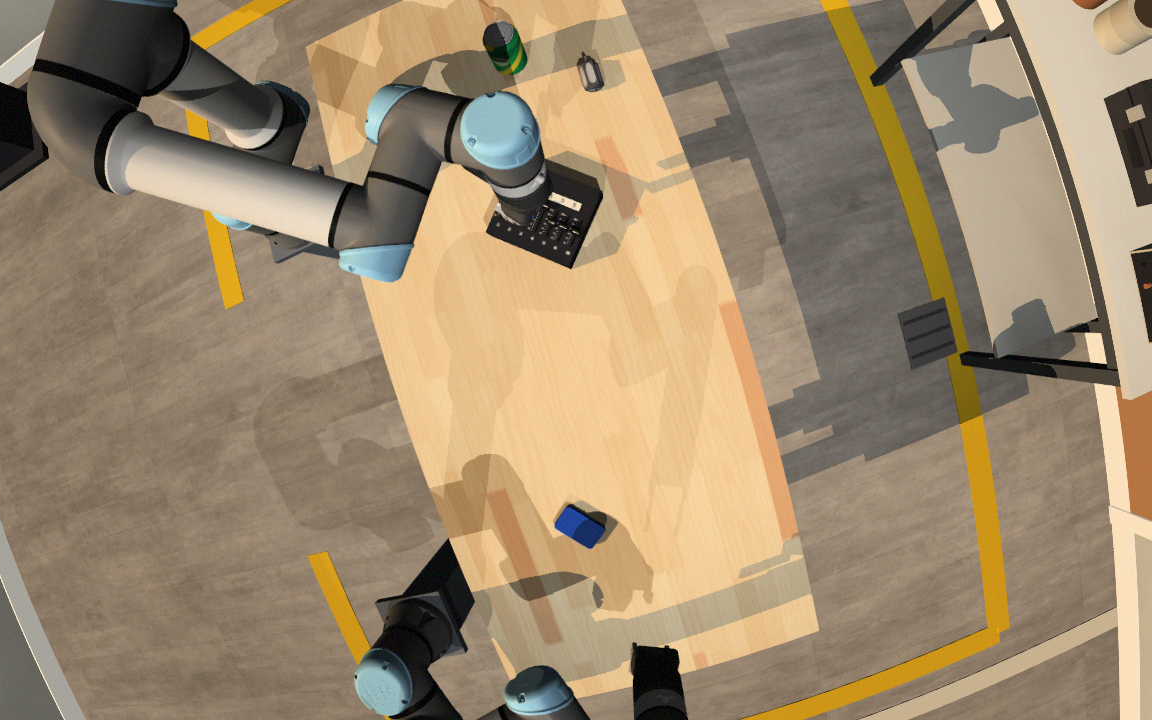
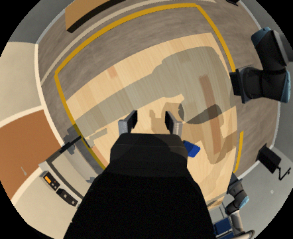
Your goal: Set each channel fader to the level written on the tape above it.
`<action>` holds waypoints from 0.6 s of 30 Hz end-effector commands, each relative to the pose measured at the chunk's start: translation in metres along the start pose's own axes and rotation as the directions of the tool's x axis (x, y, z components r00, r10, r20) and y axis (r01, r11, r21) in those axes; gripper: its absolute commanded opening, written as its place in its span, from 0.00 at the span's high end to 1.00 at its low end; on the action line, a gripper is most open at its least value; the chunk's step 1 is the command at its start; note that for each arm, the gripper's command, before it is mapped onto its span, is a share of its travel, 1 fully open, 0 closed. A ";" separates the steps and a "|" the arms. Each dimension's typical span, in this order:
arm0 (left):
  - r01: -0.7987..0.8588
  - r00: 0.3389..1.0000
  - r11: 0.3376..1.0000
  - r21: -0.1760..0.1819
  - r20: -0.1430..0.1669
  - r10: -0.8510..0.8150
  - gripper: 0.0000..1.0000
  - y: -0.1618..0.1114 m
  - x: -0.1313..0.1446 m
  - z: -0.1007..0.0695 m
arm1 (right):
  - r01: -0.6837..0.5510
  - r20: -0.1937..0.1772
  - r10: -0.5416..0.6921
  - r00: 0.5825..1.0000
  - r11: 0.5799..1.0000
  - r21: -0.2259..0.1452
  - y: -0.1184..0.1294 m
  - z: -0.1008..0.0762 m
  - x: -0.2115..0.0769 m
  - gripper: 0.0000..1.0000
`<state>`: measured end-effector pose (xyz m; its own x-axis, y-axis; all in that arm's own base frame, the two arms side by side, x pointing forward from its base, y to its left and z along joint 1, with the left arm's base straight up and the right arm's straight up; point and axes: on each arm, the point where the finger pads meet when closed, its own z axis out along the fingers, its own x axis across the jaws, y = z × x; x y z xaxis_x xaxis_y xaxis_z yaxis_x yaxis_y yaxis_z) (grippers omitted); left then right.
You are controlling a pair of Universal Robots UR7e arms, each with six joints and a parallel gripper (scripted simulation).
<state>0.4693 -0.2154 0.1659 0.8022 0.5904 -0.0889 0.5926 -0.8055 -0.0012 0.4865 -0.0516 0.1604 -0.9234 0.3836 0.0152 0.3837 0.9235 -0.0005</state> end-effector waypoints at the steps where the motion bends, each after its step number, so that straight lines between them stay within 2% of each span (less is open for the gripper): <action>1: -0.139 0.990 0.990 -0.003 0.014 0.139 0.00 -0.001 -0.001 0.003 | -0.163 0.002 0.163 0.987 0.987 -0.003 -0.044 -0.003 -0.007 0.00; 5: -0.316 0.948 0.949 -0.011 0.030 0.316 0.00 -0.001 -0.003 0.009 | -0.382 0.002 0.382 0.924 0.924 -0.005 -0.103 -0.006 -0.007 0.00; 9: -0.479 0.876 0.877 -0.024 0.043 0.480 0.00 -0.001 -0.005 0.015 | -0.580 0.002 0.580 0.815 0.815 -0.007 -0.160 -0.008 0.001 0.00; 11: -0.479 0.876 0.877 -0.024 0.043 0.480 0.00 -0.001 -0.005 0.015 | -0.580 0.002 0.580 0.815 0.815 -0.007 -0.160 -0.008 0.001 0.00; 14: -0.588 0.806 0.808 -0.037 0.050 0.589 0.00 0.000 -0.007 0.019 | -0.708 0.001 0.708 0.707 0.707 -0.008 -0.200 -0.010 0.010 0.00; 18: -0.710 0.700 0.702 -0.055 0.056 0.712 0.00 0.001 -0.010 0.025 | -0.844 0.000 0.844 0.537 0.537 -0.010 -0.251 -0.012 0.028 0.00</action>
<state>0.4599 -0.2220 0.1437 0.9893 -0.0796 -0.1220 -0.0675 -0.9927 0.1002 0.3809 -0.2526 0.1710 -0.2714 0.9624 0.0093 0.9624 0.2715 -0.0052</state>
